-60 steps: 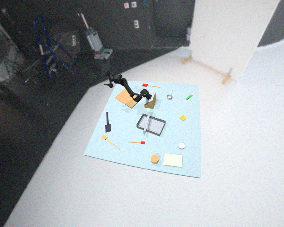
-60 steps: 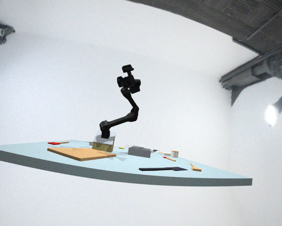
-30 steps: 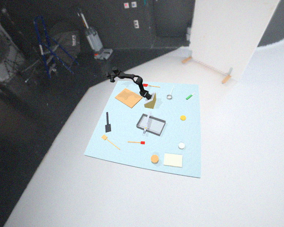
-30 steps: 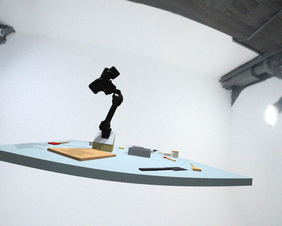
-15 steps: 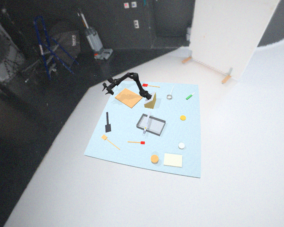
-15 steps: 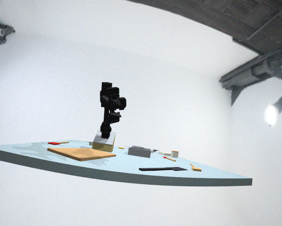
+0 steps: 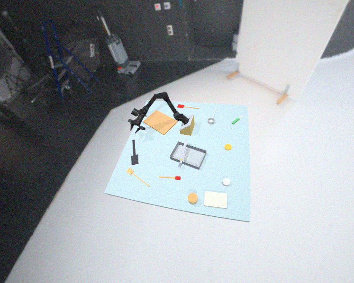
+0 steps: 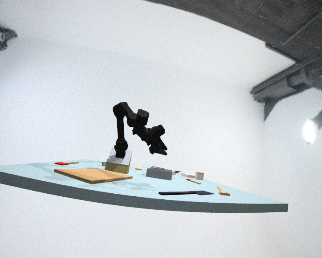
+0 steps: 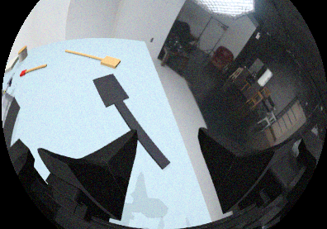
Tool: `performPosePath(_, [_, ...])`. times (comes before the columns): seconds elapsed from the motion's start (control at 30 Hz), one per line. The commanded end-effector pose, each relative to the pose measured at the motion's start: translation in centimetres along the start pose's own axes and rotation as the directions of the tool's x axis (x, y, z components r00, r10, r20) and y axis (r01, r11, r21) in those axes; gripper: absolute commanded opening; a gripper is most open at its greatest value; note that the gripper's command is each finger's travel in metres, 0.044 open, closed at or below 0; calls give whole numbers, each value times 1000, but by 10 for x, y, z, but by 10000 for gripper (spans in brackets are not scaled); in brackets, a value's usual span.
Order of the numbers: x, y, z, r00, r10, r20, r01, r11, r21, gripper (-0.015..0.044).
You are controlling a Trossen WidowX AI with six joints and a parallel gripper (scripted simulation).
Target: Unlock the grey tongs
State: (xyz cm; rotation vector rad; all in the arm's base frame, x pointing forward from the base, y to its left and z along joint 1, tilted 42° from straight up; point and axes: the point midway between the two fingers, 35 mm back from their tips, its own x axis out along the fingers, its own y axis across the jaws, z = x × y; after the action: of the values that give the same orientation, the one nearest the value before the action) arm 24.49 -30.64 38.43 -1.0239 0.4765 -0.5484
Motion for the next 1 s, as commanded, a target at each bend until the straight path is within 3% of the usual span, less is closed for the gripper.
performPosePath(0.0, [22,34,10,995,103,7,-103,989,108,260])
performPosePath(0.23, [57,132,49,931,363,39,-356,879,318,260])
performPosePath(0.5, [64,262,91,764,645,-12,-565,678,470,260])
performPosePath(0.73, [35,382,121,561,810,-170,-585,534,610,260])
performPosePath(0.97, [-23,481,129,379,830,-408,-481,554,679,260])
